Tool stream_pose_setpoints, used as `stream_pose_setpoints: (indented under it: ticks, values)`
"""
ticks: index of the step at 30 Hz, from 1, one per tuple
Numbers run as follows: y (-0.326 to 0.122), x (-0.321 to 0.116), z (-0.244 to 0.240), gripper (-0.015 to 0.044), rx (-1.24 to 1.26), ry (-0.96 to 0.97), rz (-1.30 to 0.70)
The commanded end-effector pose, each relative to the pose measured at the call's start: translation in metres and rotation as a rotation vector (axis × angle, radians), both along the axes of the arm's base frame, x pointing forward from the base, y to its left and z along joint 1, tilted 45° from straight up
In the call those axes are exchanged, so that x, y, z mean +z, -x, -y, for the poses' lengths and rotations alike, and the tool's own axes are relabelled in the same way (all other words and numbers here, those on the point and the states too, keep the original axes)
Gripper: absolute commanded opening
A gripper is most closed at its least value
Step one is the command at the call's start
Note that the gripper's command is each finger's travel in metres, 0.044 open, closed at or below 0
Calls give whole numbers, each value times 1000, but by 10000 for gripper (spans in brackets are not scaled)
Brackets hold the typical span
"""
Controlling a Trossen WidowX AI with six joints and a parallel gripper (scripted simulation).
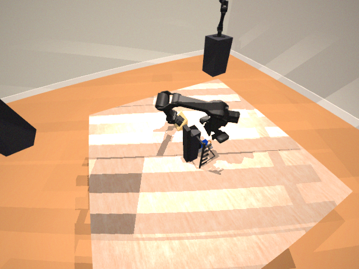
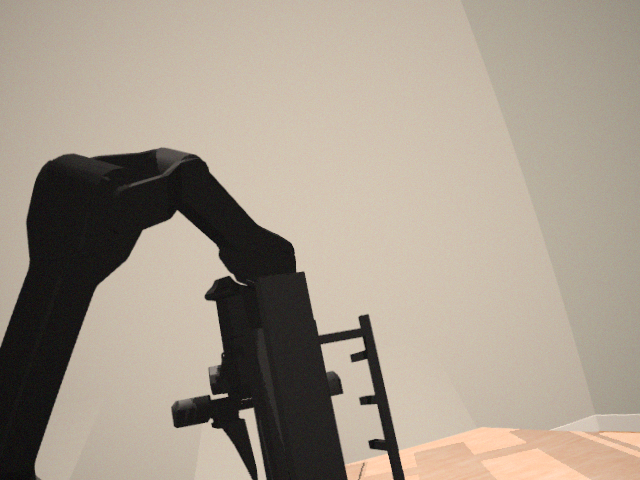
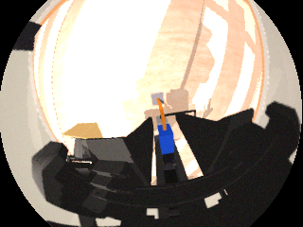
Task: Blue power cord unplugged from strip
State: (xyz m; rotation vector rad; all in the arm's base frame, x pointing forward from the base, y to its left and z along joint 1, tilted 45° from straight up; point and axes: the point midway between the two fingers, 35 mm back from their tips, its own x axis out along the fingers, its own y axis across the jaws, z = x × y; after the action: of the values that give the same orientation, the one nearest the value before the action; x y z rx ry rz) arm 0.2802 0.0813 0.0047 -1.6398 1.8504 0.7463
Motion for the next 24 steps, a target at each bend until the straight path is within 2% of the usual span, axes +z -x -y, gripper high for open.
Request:
stream_pose_setpoints:
  ticks: [1, 24]
  values:
    - [-1, 2, 3, 160, -3, 8, 1]
    - [1, 29, 30, 160, -3, 10, 0]
